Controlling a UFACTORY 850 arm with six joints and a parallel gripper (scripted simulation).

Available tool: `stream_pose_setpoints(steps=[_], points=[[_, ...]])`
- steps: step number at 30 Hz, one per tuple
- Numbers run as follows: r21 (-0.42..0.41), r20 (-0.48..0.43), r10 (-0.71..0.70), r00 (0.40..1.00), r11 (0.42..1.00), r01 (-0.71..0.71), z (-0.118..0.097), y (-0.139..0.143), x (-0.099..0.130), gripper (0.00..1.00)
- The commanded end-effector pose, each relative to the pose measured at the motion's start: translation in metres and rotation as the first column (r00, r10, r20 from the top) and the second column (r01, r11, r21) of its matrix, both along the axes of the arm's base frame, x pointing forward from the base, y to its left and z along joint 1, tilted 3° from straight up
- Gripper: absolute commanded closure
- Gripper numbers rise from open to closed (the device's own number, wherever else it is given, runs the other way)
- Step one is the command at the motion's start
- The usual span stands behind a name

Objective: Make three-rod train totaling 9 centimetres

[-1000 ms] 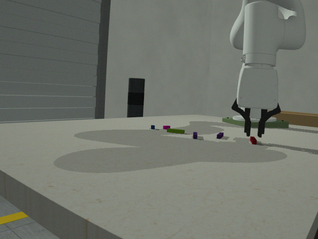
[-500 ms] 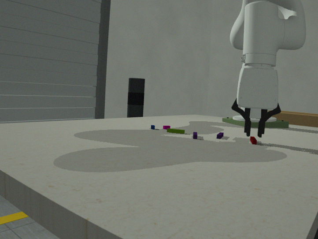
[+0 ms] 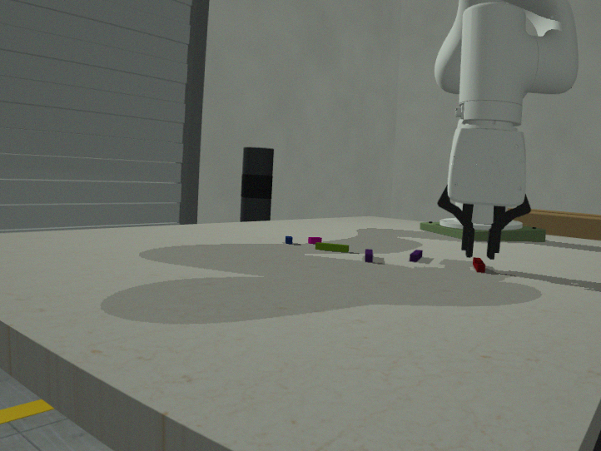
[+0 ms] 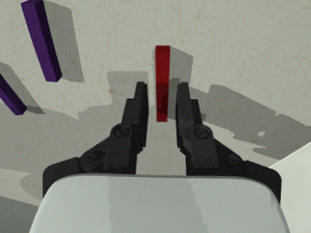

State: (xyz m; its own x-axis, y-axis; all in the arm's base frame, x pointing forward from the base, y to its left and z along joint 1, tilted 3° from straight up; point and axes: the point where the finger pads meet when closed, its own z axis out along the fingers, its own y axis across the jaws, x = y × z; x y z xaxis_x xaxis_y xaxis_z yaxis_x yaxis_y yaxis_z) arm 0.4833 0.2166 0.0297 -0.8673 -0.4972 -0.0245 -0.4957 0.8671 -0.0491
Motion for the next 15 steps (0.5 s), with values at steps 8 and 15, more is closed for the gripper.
stream_pose_setpoints(steps=[8, 15], points=[[0.001, 0.002, 0.000, 1.000, 1.000, 0.000, 0.0007, 0.0004, 0.0008, 0.76], [0.001, 0.002, 0.000, 1.000, 1.000, 0.000, -0.0005, 0.0004, 0.0008, 0.76]])
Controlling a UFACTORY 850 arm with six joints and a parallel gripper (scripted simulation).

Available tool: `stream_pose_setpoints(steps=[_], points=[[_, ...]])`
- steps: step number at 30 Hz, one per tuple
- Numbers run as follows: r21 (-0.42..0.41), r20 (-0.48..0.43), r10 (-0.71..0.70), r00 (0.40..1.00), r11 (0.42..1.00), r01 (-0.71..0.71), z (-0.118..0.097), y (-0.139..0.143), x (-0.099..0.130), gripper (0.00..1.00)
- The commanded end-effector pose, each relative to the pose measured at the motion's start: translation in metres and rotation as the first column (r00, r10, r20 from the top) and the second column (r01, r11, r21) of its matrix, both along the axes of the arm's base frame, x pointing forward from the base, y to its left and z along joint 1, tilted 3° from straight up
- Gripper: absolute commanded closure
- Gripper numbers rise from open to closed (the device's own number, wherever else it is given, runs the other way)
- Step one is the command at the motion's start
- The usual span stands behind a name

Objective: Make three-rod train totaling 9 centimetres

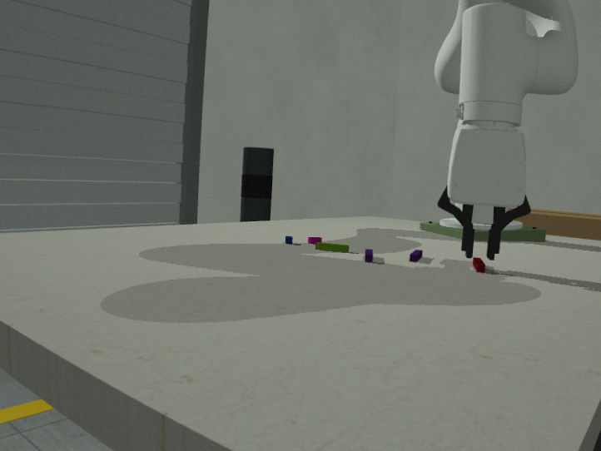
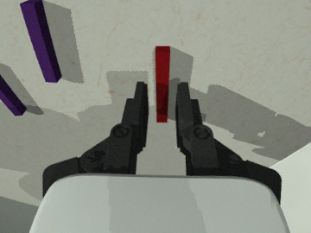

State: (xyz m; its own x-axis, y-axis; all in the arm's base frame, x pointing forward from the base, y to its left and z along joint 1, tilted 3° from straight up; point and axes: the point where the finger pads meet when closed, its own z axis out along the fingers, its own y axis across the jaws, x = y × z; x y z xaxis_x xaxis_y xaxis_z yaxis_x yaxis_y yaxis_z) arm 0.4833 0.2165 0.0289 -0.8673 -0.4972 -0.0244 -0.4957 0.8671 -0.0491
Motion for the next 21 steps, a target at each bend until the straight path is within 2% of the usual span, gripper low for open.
stream_pose_setpoints(steps=[1, 21], points=[[0.001, 0.002, 0.000, 1.000, 1.000, 0.000, 0.000, 0.000, 0.001, 0.76], [0.001, 0.002, 0.000, 1.000, 1.000, 0.000, -0.012, 0.000, 0.001, 0.76]])
